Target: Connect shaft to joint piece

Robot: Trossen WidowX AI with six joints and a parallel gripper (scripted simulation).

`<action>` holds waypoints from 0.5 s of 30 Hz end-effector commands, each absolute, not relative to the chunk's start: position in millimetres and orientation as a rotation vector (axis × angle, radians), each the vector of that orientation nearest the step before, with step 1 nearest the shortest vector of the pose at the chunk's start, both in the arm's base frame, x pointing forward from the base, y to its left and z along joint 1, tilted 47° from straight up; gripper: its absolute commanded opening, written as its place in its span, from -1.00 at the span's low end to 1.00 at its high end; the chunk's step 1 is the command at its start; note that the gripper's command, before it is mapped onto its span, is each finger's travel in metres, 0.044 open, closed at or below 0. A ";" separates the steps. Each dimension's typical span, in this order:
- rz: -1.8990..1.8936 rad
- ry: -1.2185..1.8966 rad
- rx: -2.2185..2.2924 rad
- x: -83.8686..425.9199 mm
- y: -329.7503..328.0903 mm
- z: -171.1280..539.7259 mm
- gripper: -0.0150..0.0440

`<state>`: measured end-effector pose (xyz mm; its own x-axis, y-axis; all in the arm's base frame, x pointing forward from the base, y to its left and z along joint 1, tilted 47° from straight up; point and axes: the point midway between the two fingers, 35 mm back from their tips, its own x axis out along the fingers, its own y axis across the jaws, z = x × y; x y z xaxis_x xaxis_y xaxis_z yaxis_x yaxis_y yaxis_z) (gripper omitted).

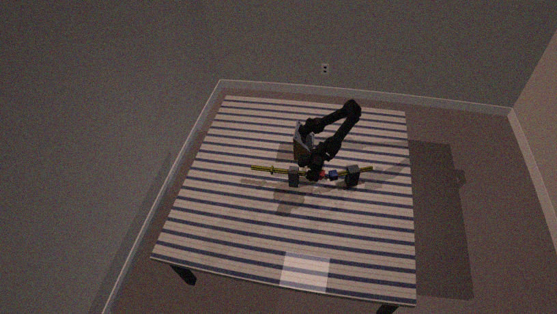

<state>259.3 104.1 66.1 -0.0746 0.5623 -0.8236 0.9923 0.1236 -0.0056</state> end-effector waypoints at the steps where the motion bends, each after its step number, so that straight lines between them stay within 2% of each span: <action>1: -0.797 1.727 1.524 257.0 120.5 84.1 1.00; 15: -0.795 1.728 1.525 254.7 134.1 79.8 1.00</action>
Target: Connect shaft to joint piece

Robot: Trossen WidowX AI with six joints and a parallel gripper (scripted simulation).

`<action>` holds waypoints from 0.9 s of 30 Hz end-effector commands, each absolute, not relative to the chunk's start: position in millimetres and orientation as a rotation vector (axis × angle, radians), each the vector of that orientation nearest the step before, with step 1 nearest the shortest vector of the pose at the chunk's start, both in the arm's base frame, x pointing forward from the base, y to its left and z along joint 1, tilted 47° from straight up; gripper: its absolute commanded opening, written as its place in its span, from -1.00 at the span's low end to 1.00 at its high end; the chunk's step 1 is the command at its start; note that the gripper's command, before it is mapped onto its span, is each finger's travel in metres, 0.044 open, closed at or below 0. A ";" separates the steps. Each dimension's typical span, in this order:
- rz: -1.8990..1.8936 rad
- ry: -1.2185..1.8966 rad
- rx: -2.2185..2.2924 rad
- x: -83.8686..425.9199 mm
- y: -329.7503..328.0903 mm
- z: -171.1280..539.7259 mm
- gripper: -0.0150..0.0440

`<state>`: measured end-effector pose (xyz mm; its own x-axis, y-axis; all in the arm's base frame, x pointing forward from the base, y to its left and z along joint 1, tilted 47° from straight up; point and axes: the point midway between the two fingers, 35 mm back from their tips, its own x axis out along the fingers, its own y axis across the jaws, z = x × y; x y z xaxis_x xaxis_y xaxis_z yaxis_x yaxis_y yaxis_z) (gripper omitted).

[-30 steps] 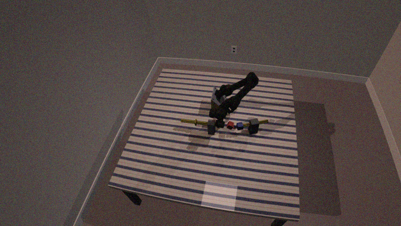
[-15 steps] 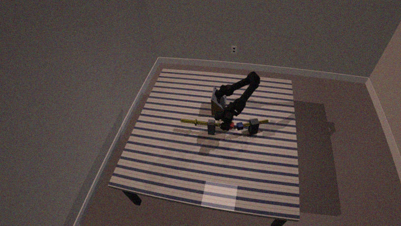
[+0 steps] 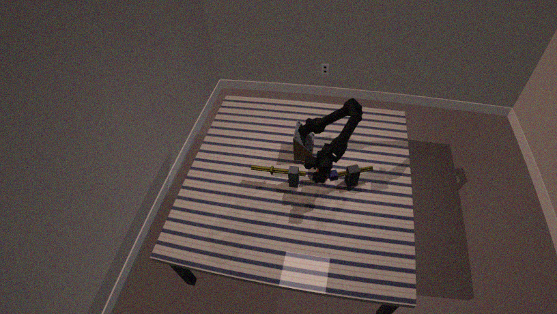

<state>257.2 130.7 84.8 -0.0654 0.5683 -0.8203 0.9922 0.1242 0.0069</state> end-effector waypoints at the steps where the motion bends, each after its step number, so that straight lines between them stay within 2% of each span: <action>1: -0.794 1.728 1.525 254.6 135.0 78.5 1.00; 12: -0.795 1.729 1.526 253.3 143.6 66.6 1.00; 22: -0.795 1.729 1.526 253.3 143.6 66.6 0.12; 27: -0.795 1.729 1.526 253.3 143.6 66.6 0.12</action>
